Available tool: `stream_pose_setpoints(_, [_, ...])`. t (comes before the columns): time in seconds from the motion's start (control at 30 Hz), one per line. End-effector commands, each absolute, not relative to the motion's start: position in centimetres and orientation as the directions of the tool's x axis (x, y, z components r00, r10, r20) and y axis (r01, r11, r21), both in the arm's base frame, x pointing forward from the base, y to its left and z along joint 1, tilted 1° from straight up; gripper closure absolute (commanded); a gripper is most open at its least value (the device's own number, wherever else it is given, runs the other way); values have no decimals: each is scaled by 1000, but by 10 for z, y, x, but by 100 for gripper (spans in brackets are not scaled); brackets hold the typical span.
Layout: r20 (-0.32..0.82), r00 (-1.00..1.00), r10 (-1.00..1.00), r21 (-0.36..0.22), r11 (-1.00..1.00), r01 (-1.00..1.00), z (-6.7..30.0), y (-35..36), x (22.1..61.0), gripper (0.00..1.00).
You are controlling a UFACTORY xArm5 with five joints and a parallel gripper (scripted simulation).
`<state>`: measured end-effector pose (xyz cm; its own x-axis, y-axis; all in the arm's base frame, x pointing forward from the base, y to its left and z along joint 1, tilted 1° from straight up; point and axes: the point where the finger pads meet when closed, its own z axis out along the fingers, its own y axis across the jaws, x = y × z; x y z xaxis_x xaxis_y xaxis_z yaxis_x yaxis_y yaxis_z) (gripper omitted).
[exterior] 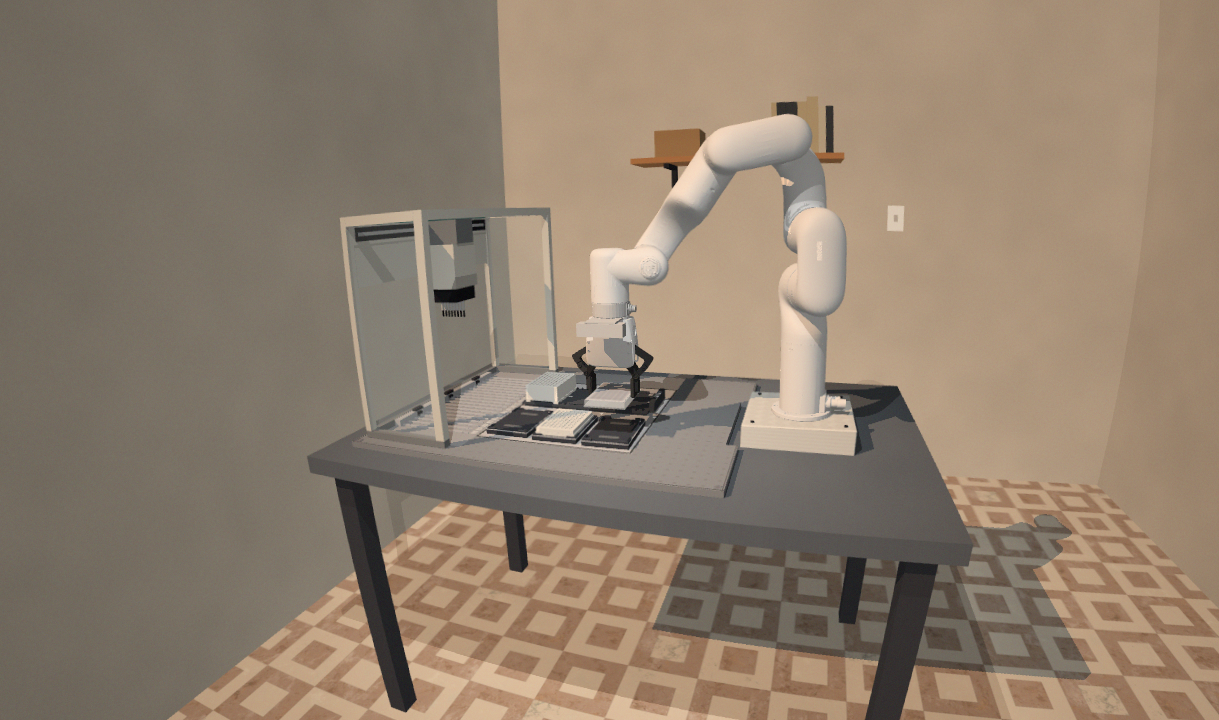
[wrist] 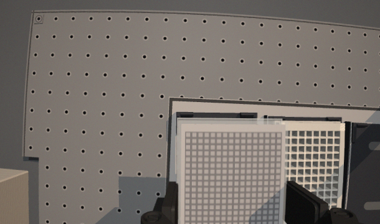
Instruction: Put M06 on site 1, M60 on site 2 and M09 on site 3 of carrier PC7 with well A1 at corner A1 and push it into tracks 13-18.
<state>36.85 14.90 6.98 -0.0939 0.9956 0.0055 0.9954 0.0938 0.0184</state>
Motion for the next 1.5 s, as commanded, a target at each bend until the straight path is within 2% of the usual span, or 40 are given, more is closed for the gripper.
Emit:
stream_pose_setpoints(0.0, [1,-94,996,23,94,995,77,149,369,100])
stream_pose_setpoints(0.8, [2,-94,996,23,94,995,113,149,369,100])
stream_pose_setpoints(1.13, [2,-94,996,23,94,995,113,149,369,100])
stream_pose_setpoints(1.47, [2,-70,998,23,70,997,113,109,398,100])
